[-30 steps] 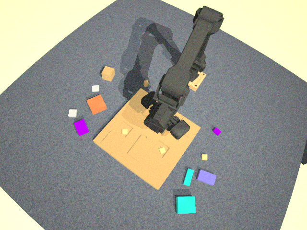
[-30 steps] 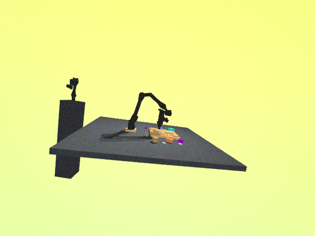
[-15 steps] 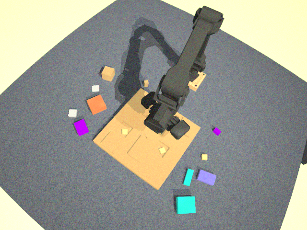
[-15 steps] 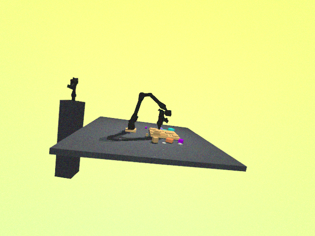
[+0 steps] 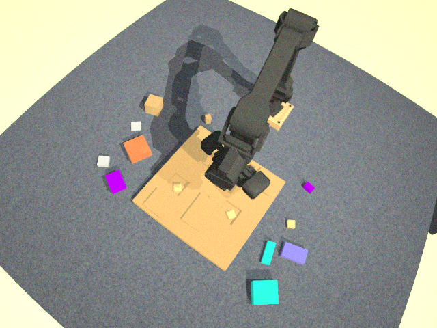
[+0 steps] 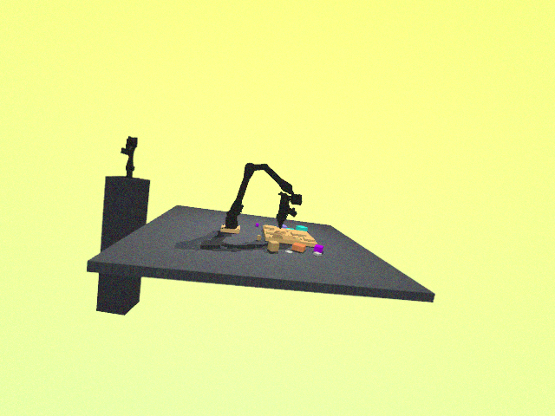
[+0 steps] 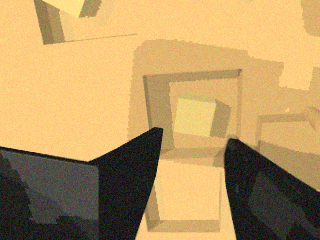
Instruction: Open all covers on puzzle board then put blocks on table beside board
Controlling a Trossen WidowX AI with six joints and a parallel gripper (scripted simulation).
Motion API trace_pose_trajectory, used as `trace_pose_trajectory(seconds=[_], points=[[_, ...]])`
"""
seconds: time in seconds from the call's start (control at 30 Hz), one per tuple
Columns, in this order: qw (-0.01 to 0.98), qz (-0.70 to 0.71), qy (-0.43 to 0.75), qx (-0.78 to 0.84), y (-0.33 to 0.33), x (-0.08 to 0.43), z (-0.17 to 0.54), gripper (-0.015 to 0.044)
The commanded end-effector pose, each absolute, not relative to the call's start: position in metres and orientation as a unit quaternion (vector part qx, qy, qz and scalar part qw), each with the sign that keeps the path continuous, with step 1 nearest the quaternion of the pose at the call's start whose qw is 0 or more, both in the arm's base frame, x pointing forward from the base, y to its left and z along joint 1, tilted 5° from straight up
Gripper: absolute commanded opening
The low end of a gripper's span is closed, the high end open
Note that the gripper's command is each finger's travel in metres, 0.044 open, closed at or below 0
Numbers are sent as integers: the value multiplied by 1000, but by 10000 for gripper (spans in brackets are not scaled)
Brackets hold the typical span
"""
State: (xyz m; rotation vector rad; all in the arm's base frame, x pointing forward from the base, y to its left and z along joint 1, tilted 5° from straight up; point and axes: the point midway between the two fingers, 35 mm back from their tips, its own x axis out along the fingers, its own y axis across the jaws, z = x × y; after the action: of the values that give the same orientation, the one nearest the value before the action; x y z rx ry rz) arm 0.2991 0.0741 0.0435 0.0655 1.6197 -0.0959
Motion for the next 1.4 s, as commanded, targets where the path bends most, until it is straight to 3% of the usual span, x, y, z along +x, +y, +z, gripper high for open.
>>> trace_pose_trajectory(seconds=[0.0,1.37], points=[[689,-43,723,27,74,299,43,144],[689,-43,723,27,73,298,15,144]])
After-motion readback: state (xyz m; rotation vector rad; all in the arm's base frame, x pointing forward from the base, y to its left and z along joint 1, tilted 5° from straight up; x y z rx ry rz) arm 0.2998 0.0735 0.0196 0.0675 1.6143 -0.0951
